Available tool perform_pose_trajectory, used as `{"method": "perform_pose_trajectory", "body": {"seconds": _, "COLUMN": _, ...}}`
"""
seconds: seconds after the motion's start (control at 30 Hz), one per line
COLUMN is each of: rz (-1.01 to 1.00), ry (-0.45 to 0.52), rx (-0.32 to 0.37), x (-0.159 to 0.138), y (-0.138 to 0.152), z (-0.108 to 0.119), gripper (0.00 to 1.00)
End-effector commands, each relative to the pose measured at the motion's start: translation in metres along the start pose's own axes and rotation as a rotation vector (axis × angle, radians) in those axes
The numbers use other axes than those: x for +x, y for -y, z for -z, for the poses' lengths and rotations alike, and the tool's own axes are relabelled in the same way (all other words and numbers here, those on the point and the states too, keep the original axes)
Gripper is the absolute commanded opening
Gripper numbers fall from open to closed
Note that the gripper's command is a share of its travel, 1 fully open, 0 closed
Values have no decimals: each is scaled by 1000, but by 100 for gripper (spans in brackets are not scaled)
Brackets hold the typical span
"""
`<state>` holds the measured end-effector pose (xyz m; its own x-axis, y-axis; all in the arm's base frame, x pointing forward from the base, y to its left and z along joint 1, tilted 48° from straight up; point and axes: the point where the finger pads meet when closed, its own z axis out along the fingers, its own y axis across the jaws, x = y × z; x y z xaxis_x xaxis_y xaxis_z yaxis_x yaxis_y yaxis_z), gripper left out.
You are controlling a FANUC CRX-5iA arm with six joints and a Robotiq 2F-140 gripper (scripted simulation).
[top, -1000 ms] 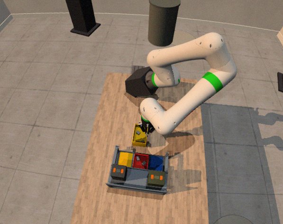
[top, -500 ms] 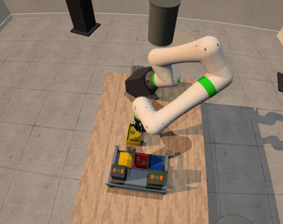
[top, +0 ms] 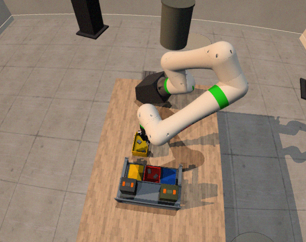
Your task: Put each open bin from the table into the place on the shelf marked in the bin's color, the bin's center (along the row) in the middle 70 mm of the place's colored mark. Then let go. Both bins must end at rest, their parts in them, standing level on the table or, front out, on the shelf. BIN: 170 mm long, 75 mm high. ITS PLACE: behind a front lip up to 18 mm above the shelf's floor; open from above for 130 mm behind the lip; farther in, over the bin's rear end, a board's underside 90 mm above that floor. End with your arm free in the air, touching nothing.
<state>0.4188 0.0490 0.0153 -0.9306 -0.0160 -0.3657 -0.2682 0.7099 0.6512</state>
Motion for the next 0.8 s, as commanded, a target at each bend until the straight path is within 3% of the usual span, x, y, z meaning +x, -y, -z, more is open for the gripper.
{"method": "perform_pose_trajectory", "body": {"seconds": 0.0, "rz": 0, "ry": 0, "rx": 0, "x": 0, "y": 2, "z": 0, "gripper": 0}}
{"method": "perform_pose_trajectory", "body": {"seconds": 0.77, "rz": 0, "ry": 0, "rx": 0, "x": 0, "y": 13, "z": 0, "gripper": 0}}
